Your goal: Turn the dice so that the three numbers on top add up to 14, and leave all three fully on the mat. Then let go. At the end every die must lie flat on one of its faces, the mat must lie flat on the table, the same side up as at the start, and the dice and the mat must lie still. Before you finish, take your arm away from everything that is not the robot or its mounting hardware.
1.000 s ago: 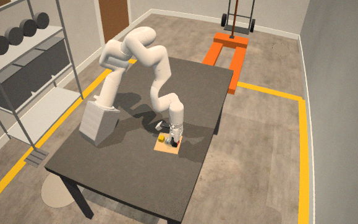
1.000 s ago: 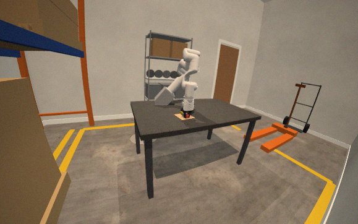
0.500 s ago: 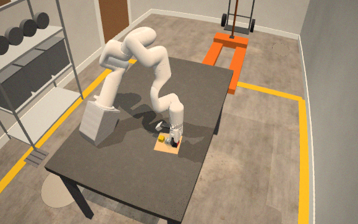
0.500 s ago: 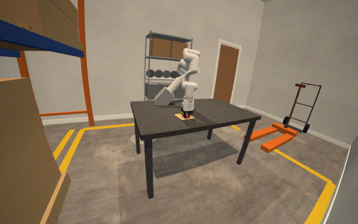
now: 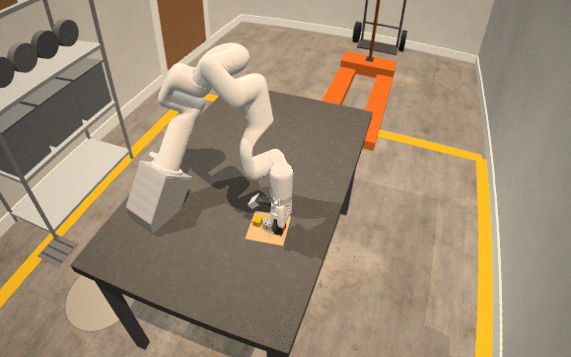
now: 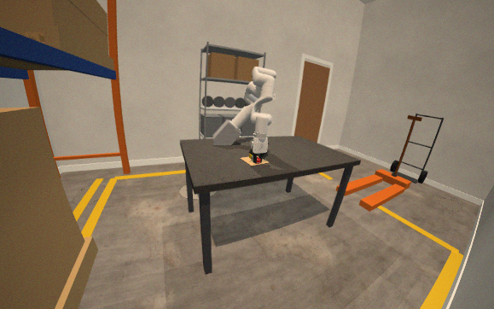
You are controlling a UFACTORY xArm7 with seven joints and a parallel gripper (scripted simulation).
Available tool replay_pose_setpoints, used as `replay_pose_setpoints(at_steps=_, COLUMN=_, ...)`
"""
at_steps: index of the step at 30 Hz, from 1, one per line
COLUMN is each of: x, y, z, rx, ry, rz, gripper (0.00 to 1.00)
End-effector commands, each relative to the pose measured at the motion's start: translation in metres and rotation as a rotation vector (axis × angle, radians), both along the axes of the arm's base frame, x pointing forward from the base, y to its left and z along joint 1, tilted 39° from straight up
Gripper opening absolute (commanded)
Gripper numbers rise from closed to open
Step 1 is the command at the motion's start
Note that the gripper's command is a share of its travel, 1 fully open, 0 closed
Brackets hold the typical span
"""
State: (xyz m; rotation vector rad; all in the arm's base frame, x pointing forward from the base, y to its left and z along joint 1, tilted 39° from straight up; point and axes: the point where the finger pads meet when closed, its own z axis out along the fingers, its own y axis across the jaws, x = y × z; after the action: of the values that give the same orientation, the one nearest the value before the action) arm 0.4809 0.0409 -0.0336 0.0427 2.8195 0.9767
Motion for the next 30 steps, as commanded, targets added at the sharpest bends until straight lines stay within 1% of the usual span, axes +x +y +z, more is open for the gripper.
replay_pose_setpoints(at_steps=1, x=0.0012, y=-0.0017, z=0.0005, rx=-0.002, ry=-0.002, rz=-0.003, gripper=0.27)
replay_pose_setpoints(at_steps=24, x=0.0012, y=-0.0017, z=0.0005, rx=-0.002, ry=-0.002, rz=-0.003, gripper=0.27)
replay_pose_setpoints(at_steps=25, x=0.0012, y=-0.0017, z=0.0005, rx=-0.002, ry=-0.002, rz=-0.003, gripper=0.31)
replay_pose_setpoints(at_steps=29, x=0.0012, y=-0.0017, z=0.0005, rx=-0.002, ry=-0.002, rz=-0.003, gripper=0.31)
replay_pose_setpoints(at_steps=30, x=0.0012, y=-0.0017, z=0.0005, rx=-0.002, ry=-0.002, rz=-0.003, gripper=0.35)
